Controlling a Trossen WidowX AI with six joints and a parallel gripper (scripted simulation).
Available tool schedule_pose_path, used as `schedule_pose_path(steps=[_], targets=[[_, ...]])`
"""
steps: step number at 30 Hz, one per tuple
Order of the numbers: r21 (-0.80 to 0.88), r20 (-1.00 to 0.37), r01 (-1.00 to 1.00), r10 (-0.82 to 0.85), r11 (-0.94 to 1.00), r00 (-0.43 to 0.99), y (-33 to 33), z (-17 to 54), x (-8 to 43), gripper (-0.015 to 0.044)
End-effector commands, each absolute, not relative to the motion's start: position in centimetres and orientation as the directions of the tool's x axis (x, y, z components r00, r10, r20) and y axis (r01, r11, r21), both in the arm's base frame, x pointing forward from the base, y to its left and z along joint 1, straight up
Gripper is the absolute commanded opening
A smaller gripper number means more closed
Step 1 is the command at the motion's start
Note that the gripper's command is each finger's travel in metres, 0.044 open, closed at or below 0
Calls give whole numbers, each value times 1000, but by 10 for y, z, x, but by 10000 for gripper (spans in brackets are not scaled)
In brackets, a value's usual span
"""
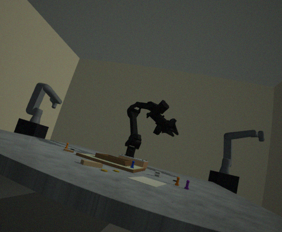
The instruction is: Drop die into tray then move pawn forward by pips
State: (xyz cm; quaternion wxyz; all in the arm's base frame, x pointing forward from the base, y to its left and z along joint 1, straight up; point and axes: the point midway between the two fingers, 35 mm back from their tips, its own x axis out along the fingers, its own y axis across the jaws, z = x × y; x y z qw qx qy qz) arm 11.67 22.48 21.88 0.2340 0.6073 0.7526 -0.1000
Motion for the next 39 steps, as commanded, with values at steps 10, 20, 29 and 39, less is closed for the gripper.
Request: schedule_pose_path(steps=[10,20,29,39], targets=[[371,-879,679,475,634,38,216,137,257,275],[126,-992,336,119,934,39,184,69,323,275],[21,-999,229,15,973,28,173,52,336,275],[21,-999,229,15,973,28,176,38,338,275]])
